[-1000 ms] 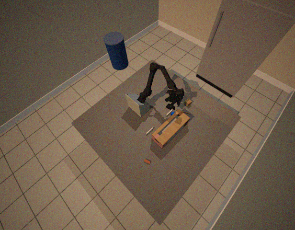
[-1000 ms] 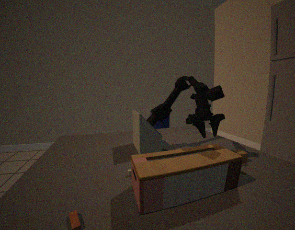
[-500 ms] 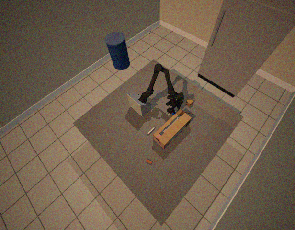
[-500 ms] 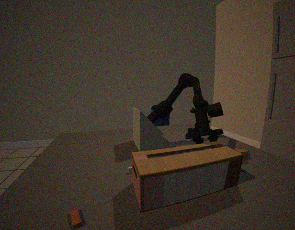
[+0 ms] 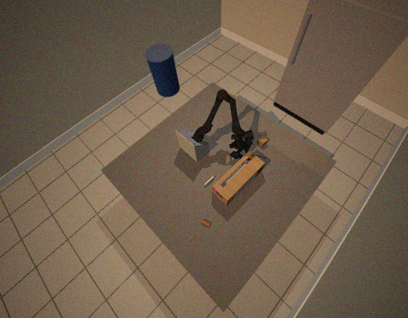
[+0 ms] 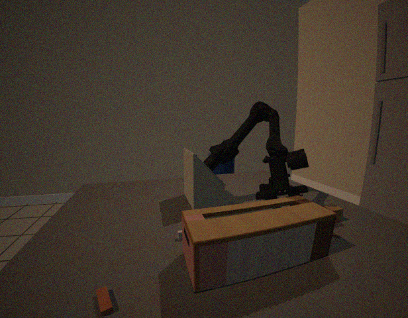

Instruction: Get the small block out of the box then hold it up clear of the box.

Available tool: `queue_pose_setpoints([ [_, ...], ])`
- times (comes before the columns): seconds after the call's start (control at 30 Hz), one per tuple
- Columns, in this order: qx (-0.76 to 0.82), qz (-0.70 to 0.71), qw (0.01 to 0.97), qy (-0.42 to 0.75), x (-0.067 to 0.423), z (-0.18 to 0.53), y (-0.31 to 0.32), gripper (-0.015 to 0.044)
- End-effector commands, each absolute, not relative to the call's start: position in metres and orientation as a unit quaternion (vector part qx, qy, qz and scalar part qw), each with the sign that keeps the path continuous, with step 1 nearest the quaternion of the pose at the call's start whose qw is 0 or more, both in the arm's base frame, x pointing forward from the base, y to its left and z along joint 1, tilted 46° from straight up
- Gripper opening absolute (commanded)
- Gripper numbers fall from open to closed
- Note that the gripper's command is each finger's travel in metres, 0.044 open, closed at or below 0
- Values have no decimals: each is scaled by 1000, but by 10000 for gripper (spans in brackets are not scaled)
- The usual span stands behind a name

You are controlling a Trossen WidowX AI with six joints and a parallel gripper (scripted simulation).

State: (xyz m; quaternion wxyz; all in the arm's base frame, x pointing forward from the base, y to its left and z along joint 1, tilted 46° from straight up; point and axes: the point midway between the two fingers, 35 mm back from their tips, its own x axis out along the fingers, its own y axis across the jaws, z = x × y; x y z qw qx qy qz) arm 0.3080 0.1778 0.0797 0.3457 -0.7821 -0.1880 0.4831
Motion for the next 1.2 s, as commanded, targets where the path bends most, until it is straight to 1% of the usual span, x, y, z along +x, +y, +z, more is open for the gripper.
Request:
queue_pose_setpoints([
  [0.0,-781,487,346,-184,307,71,182,285],
  [0.6,-780,487,347,-184,307,51,200,285],
  [0.87,-780,487,347,-184,307,51,200,75],
  [0.97,-780,487,347,-184,307,51,200,55],
  [1.03,-780,487,347,-184,307,53,198,2],
  [1.17,-781,487,345,-184,308,67,183,0],
])
